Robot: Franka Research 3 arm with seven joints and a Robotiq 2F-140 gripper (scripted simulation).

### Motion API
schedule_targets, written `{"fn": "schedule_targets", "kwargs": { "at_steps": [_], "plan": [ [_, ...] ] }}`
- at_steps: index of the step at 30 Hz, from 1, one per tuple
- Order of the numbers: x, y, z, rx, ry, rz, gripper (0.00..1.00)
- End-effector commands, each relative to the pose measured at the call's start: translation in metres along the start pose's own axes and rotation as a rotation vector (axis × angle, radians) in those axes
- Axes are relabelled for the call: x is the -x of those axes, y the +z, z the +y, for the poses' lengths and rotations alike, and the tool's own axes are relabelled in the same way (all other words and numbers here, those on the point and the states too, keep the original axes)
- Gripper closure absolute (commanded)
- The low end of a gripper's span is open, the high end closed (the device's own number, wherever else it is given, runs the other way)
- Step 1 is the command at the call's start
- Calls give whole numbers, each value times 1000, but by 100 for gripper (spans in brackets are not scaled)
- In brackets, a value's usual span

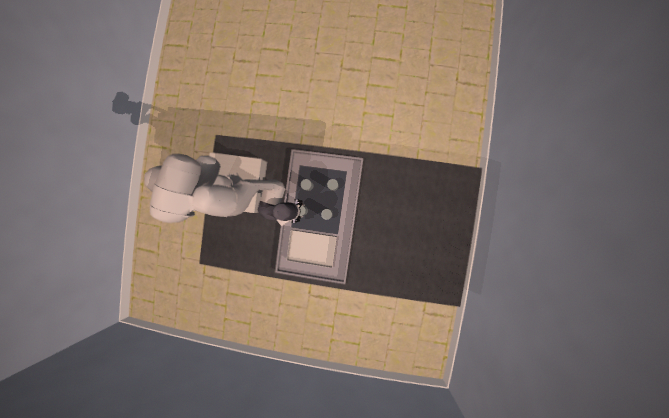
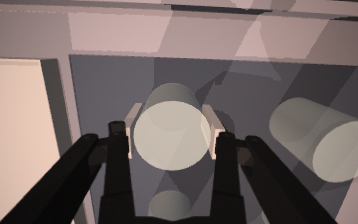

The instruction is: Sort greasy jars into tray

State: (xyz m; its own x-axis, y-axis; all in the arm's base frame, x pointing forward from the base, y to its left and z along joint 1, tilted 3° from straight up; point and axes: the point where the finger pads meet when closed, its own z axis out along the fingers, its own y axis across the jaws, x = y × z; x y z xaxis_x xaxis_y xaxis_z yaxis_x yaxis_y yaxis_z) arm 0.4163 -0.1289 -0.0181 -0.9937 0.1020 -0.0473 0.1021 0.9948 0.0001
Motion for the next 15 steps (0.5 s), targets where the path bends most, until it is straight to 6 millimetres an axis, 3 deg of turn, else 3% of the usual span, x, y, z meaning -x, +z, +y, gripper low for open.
{"fn": "schedule_targets", "kwargs": {
  "at_steps": [1, 4, 5, 15],
  "plan": [
    [1, 1, 0, -1, 4, -2, 65],
    [1, 1, 0, -1, 4, -2, 65],
    [1, 1, 0, -1, 4, -2, 100],
    [1, 1, 0, -1, 4, -2, 100]
  ]
}}
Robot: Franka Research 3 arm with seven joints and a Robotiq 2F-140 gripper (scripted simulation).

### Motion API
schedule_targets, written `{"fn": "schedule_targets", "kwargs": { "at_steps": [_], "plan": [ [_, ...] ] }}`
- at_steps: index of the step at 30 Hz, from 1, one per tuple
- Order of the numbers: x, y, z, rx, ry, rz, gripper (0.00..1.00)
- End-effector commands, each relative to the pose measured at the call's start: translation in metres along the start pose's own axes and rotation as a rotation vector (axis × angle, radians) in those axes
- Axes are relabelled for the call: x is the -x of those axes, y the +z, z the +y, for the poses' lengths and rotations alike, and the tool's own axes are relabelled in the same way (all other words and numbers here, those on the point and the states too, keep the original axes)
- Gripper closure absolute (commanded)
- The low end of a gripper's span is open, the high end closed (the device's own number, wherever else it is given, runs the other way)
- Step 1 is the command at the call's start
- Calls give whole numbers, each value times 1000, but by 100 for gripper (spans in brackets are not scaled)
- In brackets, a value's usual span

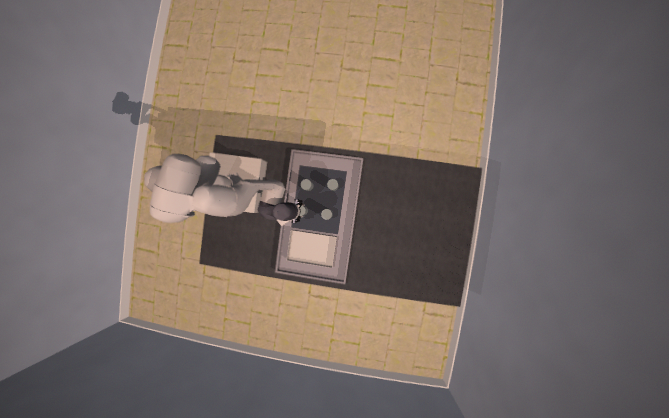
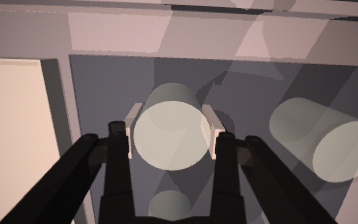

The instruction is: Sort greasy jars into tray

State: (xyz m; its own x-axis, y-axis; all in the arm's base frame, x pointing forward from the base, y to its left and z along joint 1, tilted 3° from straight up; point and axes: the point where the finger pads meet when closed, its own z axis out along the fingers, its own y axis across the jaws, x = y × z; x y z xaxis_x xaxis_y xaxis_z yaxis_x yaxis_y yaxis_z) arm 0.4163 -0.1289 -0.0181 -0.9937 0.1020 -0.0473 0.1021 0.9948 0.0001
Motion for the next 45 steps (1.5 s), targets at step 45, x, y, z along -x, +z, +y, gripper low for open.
{"fn": "schedule_targets", "kwargs": {
  "at_steps": [45],
  "plan": [
    [1, -99, 0, -1, 4, -2, 100]
  ]
}}
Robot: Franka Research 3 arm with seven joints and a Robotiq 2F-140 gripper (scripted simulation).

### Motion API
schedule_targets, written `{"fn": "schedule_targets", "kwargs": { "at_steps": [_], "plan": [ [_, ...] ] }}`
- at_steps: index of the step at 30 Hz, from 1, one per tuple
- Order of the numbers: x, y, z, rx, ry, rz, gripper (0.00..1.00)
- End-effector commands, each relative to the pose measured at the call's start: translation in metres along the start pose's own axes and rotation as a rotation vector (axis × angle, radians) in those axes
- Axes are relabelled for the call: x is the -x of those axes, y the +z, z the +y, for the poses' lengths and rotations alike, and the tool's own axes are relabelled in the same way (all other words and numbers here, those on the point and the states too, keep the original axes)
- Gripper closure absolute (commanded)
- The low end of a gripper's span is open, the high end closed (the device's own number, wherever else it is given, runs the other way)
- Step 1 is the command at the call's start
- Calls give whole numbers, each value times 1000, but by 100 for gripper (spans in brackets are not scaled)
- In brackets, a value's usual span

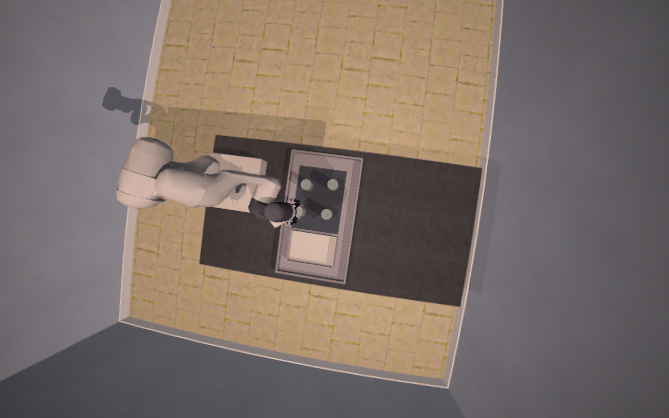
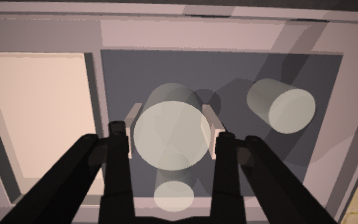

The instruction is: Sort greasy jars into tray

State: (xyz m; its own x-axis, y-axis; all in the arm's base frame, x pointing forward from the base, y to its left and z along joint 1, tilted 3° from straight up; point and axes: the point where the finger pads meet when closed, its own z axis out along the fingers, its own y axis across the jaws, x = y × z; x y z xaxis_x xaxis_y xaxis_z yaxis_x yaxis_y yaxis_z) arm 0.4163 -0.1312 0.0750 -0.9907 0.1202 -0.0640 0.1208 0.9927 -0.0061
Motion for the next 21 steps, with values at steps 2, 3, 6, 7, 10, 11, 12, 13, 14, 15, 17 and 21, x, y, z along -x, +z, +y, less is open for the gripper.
{"fn": "schedule_targets", "kwargs": {
  "at_steps": [2, 3, 6, 7, 10, 11, 12, 13, 14, 15, 17, 21],
  "plan": [
    [-4, -12, 2, 6, -14, 15, 100],
    [-4, -14, 2, 6, -14, 15, 100],
    [-4, -19, 2, 6, -14, 15, 100],
    [-4, -19, 2, 6, -14, 15, 100],
    [-4, -27, 2, 6, -14, 15, 100],
    [-4, -30, 2, 6, -14, 15, 100],
    [-4, -33, 2, 6, -14, 15, 100],
    [-4, -35, 2, 6, -14, 15, 100],
    [-4, -38, 2, 6, -14, 15, 100],
    [-4, -40, 2, 6, -14, 15, 100],
    [-3, -46, 2, 6, -14, 15, 100],
    [0, -48, -8, 6, -14, 15, 100]
  ]
}}
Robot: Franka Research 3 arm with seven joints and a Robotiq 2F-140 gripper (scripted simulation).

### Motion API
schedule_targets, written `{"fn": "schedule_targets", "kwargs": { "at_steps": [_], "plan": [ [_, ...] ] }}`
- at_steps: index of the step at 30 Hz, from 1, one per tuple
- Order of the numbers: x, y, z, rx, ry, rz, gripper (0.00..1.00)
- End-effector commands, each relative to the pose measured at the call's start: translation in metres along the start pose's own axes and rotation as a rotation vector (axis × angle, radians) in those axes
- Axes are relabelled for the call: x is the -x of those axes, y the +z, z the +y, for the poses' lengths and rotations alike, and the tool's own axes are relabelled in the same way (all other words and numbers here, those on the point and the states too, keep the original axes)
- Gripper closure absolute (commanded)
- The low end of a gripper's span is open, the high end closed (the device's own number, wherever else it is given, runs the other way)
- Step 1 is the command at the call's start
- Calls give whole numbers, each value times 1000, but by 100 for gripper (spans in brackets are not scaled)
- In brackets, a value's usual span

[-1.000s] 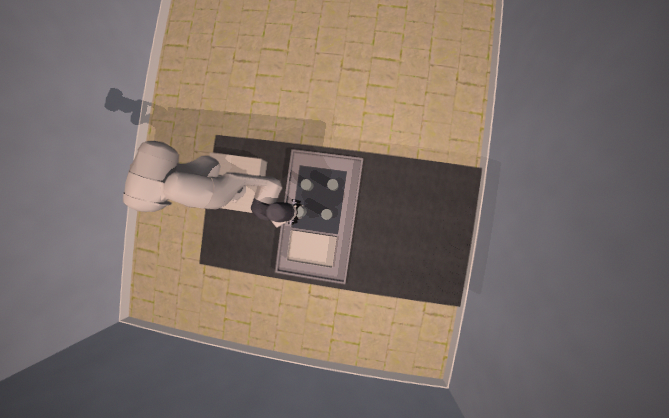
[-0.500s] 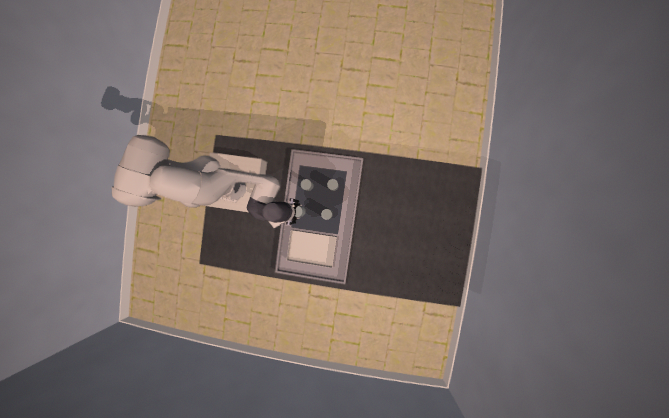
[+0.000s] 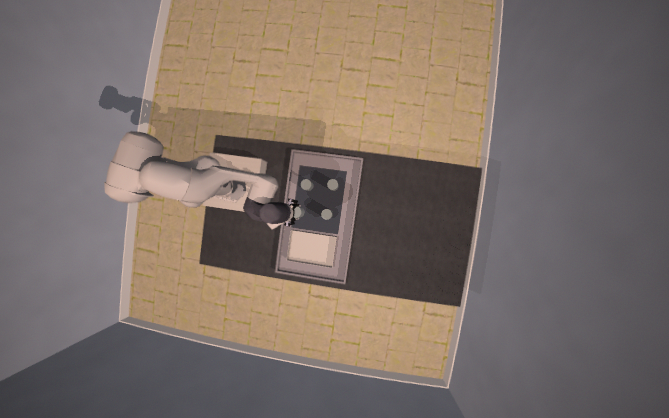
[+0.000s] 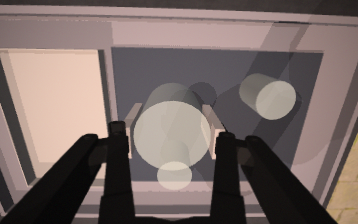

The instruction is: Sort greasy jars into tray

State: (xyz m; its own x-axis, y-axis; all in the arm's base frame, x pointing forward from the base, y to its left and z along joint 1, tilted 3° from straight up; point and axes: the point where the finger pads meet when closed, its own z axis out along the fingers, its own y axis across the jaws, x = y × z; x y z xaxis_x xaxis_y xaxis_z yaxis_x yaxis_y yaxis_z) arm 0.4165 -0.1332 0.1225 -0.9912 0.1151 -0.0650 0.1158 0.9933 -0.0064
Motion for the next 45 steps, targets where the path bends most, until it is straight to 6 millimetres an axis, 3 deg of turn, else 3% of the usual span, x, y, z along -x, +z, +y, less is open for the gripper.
{"fn": "schedule_targets", "kwargs": {
  "at_steps": [1, 45],
  "plan": [
    [-2, -1, -8, 6, -9, 16, 100],
    [45, 1, -124, 6, -9, 16, 100]
  ]
}}
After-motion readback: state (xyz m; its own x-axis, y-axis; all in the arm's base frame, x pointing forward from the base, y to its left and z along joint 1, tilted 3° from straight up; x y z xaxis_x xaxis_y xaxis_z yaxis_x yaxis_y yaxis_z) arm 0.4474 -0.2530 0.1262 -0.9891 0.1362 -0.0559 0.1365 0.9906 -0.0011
